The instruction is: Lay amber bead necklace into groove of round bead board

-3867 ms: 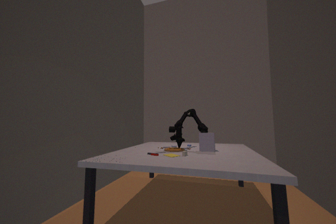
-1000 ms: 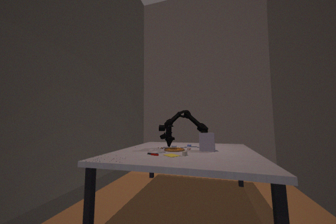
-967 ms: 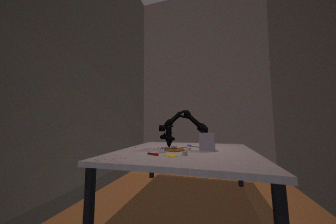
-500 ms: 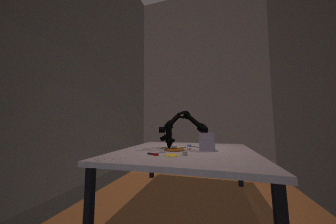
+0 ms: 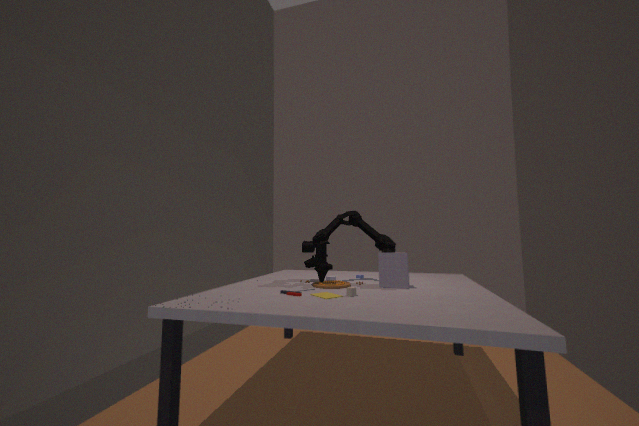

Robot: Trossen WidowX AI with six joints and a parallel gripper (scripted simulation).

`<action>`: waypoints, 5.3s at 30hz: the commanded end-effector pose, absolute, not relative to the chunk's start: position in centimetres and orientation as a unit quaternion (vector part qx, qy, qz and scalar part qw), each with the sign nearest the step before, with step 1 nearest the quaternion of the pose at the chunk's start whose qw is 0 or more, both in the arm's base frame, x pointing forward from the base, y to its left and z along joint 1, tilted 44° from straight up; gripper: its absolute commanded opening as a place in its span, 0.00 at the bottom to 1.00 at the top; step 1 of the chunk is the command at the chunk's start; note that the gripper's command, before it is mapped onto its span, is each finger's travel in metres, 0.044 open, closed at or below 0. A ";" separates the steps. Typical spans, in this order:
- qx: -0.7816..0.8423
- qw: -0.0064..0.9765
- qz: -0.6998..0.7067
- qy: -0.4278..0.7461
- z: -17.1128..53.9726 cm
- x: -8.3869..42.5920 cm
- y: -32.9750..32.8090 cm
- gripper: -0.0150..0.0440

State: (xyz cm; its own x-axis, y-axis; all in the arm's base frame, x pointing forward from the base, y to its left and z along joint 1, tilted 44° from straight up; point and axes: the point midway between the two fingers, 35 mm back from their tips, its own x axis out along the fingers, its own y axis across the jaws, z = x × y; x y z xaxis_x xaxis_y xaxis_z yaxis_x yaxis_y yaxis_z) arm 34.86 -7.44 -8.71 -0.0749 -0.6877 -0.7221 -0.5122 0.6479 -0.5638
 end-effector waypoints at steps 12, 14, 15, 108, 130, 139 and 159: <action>-0.412 0.542 -0.081 0.728 -8.7 34.9 -7.4 0.25; -0.412 0.542 -0.081 0.728 -8.7 34.9 -7.4 0.25; -0.412 0.542 -0.081 0.728 -8.7 34.9 -7.4 0.25; -0.217 0.643 -0.313 0.665 -3.1 25.4 -6.8 0.46; -0.215 0.646 -0.313 0.662 -4.4 25.5 -8.0 0.46; -0.216 0.644 -0.314 0.664 -5.4 25.2 -9.0 0.46; -0.214 0.645 -0.314 0.663 -5.8 25.2 -9.5 0.25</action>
State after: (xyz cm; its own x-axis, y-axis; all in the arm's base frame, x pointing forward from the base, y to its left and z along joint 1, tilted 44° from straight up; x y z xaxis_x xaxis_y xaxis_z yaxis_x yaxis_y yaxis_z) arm 25.19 -9.47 -5.87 -0.0780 -0.6885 -0.7210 0.1210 0.7113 -0.6924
